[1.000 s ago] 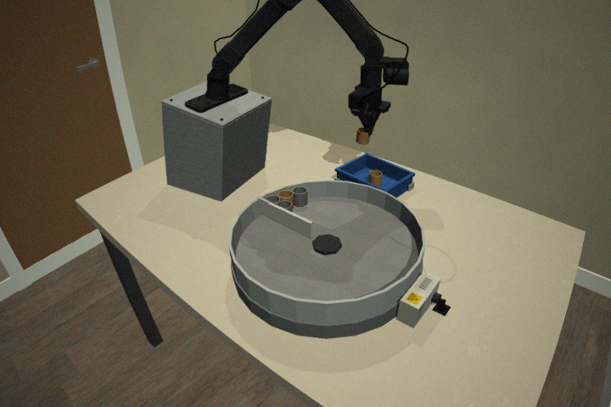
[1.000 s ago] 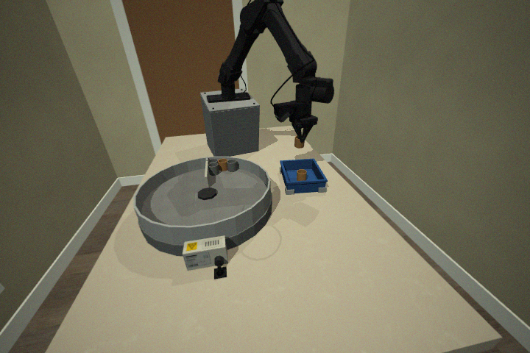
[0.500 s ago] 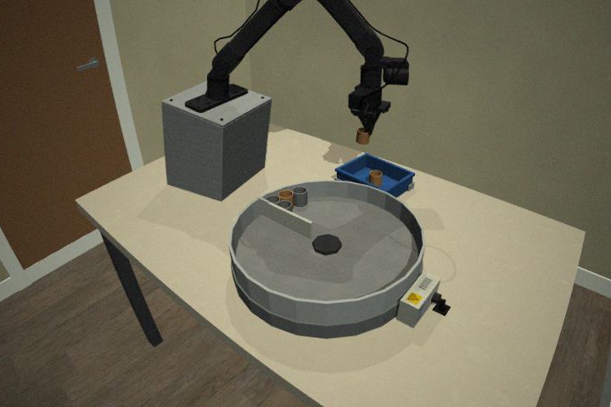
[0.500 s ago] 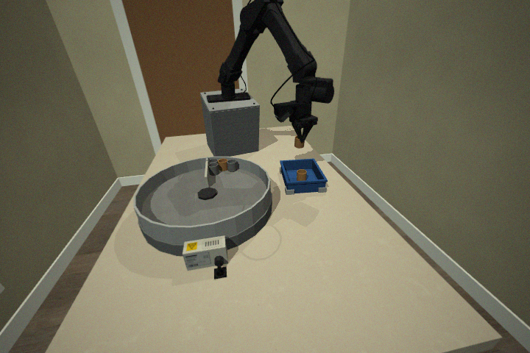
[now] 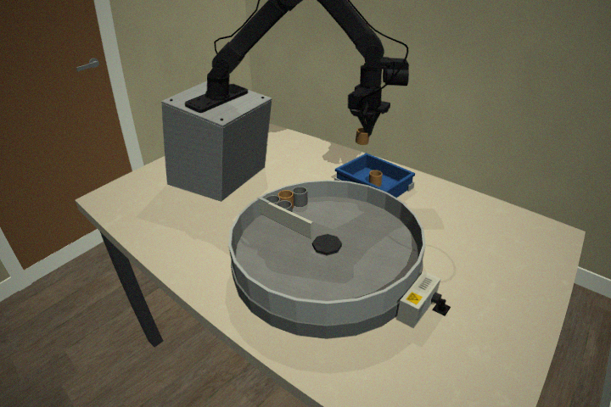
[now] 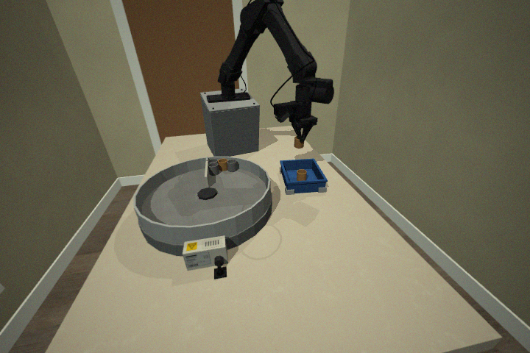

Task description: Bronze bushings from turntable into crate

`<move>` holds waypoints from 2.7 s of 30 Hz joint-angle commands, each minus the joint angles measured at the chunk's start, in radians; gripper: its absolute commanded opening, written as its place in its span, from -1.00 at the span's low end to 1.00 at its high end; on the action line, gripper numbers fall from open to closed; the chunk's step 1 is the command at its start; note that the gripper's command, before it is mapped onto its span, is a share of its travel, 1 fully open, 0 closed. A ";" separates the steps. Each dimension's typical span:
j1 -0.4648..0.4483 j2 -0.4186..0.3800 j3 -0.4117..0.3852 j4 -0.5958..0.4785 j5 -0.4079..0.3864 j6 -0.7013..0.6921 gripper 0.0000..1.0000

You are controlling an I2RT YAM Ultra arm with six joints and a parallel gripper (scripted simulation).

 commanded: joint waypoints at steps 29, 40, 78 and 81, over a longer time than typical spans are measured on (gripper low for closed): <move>0.018 -0.007 0.041 -0.023 0.014 0.010 -1.00; 0.018 -0.017 0.055 -0.029 0.015 0.012 -1.00; 0.005 -0.027 0.010 -0.025 0.015 0.002 -1.00; 0.004 -0.027 0.002 -0.025 0.015 0.001 -1.00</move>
